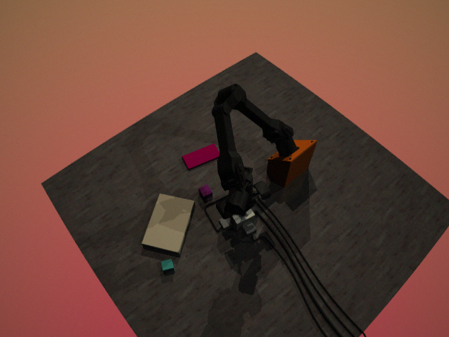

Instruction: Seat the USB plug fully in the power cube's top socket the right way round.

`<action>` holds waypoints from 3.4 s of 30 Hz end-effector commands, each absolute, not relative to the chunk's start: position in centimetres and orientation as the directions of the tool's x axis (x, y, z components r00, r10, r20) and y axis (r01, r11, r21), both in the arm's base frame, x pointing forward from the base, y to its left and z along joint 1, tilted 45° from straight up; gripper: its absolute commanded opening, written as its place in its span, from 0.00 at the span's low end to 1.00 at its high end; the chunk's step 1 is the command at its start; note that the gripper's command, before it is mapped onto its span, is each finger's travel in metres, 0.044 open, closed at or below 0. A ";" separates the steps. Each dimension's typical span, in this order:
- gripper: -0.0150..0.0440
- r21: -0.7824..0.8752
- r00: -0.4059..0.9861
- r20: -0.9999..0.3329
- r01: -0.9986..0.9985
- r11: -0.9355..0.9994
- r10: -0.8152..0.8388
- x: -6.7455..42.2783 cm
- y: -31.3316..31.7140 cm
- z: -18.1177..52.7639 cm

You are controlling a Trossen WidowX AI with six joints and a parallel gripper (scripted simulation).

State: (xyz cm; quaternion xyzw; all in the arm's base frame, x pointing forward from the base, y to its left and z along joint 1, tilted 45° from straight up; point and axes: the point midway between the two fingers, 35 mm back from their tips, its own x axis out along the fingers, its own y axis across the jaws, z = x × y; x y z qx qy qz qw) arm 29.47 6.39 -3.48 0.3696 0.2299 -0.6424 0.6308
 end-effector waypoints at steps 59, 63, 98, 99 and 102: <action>0.25 0.166 0.067 -0.762 0.982 -0.094 -0.644 29.4 5.7 -4.1; 0.25 0.166 0.067 -0.762 0.982 -0.094 -0.644 29.4 5.7 -4.1; 0.42 0.170 0.072 -0.767 0.981 -0.094 -0.638 29.5 6.1 -4.0; 0.42 0.170 0.072 -0.767 0.981 -0.094 -0.638 29.5 6.1 -4.0; 0.42 0.170 0.072 -0.767 0.981 -0.094 -0.638 29.5 6.1 -4.0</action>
